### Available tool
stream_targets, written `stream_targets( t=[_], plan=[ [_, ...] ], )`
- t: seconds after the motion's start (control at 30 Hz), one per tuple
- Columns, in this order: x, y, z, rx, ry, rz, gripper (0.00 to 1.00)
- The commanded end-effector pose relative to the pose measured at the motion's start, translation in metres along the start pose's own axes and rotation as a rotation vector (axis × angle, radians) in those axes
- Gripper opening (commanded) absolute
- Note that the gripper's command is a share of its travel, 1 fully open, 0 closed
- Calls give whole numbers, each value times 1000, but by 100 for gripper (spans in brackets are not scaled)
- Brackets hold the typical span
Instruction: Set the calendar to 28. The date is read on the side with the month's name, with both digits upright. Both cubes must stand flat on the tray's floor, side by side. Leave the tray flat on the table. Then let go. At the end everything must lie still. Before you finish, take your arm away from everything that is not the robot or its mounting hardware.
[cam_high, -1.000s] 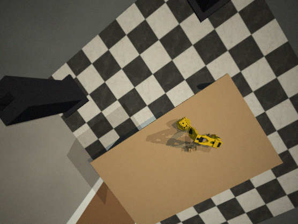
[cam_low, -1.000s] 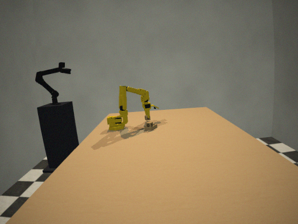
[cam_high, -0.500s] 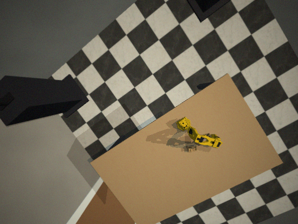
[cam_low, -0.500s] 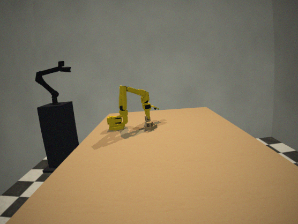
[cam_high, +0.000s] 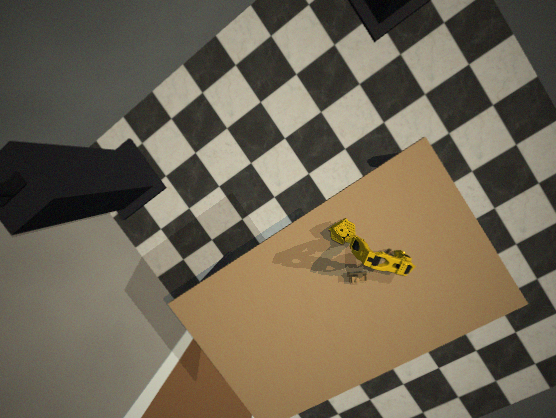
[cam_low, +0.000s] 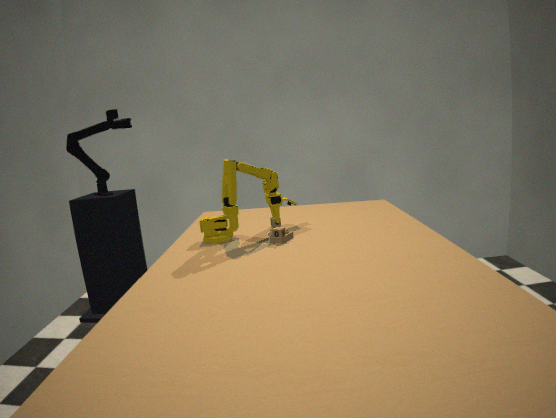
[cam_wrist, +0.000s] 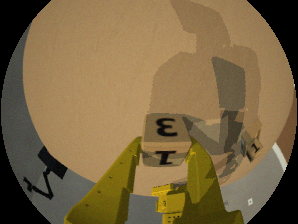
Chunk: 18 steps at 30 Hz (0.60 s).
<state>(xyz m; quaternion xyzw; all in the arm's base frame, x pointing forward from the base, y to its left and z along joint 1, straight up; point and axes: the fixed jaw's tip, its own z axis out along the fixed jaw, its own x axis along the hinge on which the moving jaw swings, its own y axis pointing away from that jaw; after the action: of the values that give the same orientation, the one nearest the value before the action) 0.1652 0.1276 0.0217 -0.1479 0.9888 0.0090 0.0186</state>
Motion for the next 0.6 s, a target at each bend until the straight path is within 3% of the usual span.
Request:
stream_targets(
  t=[0.0,0.37,0.57],
  plan=[
    [-4,0,-1,-8,-22,15,0],
    [-4,0,-1,-8,-22,15,1],
    [-4,0,-1,-8,-22,15,12]
  ],
)
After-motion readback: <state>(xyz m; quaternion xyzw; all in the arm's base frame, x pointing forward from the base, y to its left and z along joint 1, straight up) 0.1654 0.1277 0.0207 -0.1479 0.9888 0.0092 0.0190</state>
